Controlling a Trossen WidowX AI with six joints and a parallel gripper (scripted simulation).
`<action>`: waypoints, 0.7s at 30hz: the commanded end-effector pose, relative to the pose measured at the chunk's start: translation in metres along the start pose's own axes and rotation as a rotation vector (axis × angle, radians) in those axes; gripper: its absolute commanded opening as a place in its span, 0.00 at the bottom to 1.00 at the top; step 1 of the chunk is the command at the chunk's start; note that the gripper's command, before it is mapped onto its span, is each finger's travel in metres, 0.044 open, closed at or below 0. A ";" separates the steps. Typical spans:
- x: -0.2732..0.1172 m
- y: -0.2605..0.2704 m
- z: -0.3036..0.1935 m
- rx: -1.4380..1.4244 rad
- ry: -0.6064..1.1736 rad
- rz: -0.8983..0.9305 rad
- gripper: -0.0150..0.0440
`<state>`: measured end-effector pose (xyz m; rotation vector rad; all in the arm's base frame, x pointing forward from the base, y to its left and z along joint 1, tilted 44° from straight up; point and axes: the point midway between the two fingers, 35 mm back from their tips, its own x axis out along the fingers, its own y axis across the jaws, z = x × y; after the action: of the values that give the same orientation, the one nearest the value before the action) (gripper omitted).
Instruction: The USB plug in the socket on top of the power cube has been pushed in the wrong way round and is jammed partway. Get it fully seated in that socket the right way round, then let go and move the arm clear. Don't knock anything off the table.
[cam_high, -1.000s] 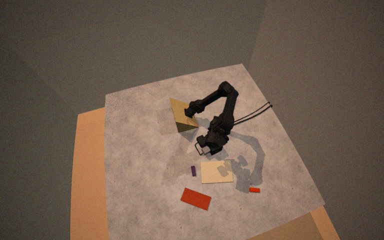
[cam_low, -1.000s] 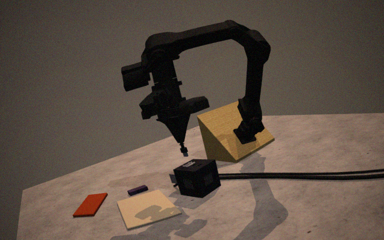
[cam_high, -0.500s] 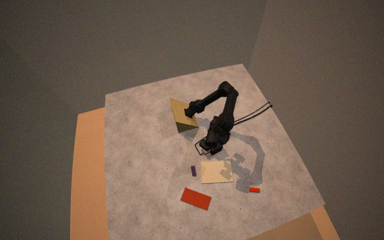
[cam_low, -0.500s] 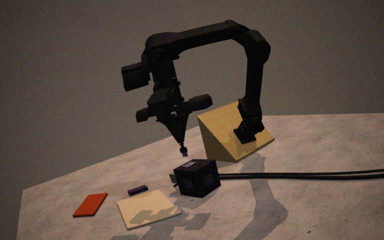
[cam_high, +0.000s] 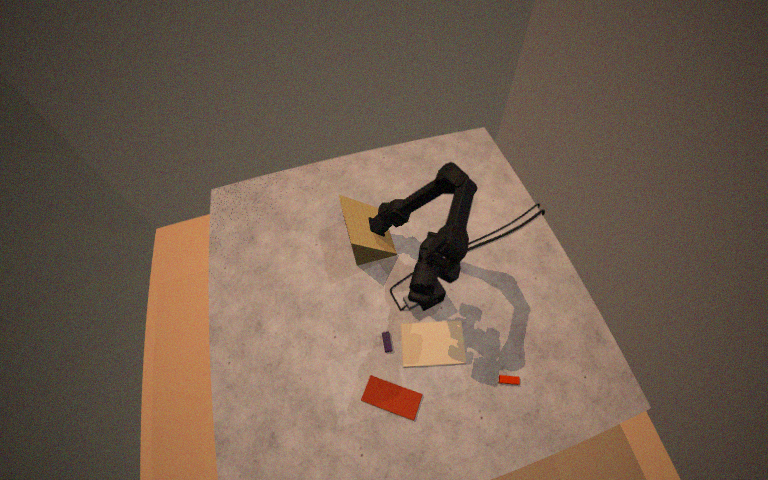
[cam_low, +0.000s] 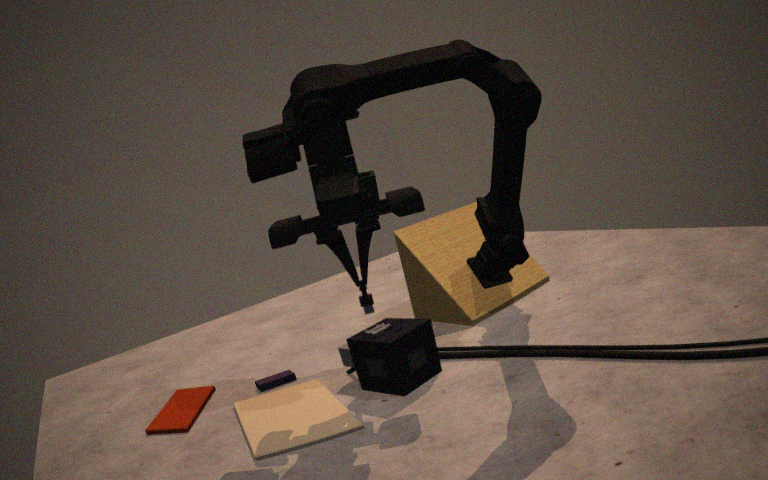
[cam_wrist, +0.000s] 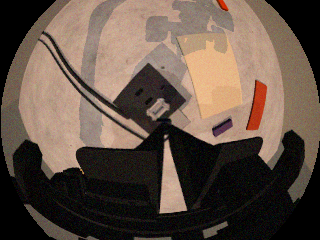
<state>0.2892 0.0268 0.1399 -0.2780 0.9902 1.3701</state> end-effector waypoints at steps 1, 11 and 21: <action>0.000 0.000 0.000 -0.081 0.001 0.001 0.25; 0.000 0.000 0.000 -0.342 0.000 0.001 0.25; 0.000 0.000 0.000 -0.604 0.000 0.001 0.25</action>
<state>0.2892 0.0268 0.1399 -0.6867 0.5948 1.6252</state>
